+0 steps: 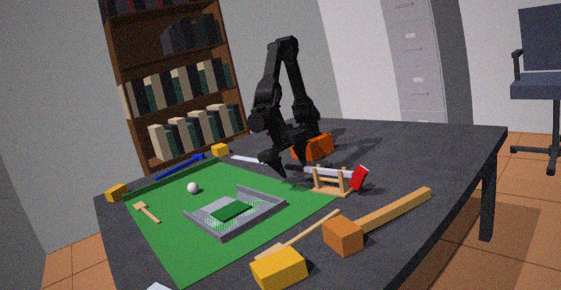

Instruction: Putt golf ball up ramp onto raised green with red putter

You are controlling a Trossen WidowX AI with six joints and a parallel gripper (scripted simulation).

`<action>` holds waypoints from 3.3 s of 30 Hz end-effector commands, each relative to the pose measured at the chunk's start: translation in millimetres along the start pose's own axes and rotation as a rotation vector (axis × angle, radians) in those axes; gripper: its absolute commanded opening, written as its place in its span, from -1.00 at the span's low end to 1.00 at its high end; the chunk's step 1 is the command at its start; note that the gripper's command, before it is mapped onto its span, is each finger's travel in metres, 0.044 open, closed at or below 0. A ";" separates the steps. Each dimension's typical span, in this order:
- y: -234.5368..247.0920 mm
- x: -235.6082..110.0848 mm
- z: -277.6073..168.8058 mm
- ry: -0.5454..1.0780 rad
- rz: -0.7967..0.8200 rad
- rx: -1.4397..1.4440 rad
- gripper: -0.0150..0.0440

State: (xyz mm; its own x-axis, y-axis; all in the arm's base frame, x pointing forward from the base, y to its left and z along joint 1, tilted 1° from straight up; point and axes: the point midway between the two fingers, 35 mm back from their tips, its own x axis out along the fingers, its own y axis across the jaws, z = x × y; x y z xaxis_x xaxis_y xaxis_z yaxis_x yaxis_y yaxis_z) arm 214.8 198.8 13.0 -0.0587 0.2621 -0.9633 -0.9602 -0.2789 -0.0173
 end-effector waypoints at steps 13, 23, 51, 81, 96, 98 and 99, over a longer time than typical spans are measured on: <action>0.9 14.4 -4.1 0.001 0.003 0.000 0.73; 0.9 14.4 -4.1 0.001 0.003 0.000 -0.16; 0.0 -82.3 21.6 0.001 0.003 0.001 -0.49; -49.6 -118.9 -114.4 0.099 -0.121 0.620 -0.49; -42.7 -149.2 -201.1 0.153 -0.174 0.991 -0.49; -39.7 -153.1 -212.5 0.160 -0.179 1.040 -0.49; -38.0 -155.1 -218.2 0.163 -0.182 1.065 -0.49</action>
State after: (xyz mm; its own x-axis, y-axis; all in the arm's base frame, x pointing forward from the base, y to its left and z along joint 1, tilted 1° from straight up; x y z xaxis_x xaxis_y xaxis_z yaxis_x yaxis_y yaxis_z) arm 317.9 -10.2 102.0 0.0684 0.0900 -0.9936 -0.7624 0.6470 0.0061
